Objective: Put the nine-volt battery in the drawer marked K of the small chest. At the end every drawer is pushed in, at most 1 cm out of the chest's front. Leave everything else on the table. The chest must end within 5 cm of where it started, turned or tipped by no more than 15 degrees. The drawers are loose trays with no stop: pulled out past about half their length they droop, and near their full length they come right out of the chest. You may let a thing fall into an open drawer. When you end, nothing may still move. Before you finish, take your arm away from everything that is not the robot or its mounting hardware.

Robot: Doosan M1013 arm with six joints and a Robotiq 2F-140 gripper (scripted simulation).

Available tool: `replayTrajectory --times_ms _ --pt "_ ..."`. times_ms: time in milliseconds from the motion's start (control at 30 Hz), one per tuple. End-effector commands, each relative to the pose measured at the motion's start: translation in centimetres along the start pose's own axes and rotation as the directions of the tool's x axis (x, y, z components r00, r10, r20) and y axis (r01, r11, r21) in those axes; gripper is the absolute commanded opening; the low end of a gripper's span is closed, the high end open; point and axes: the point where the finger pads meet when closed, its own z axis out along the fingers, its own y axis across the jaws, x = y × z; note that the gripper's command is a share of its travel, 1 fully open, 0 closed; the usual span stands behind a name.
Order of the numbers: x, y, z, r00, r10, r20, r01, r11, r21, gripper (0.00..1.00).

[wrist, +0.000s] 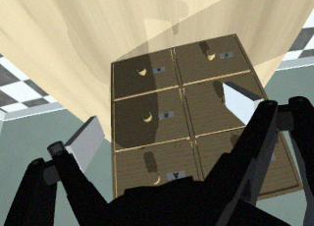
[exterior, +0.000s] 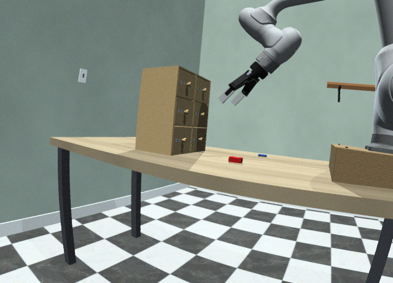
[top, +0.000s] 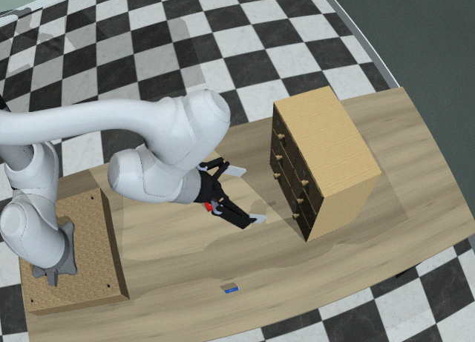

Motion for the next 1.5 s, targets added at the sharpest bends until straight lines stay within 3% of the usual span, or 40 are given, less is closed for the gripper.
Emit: replayTrajectory --times_ms 0,567,800,1033,1467 --pt "0.4 0.0 -1.1 0.962 0.007 -0.274 -0.015 0.999 -0.028 1.00" --pt "0.5 -0.1 -4.1 0.943 -0.016 -0.333 -0.008 0.997 -0.070 1.00" --pt "0.5 -0.2 -4.7 0.872 -0.026 -0.489 -0.023 0.995 -0.093 1.00" --pt "0.5 -0.2 -4.9 0.723 -0.011 -0.691 -0.025 0.999 -0.042 1.00" --pt "0.5 -0.2 -4.9 0.722 -0.011 -0.692 -0.025 0.999 -0.042 1.00"
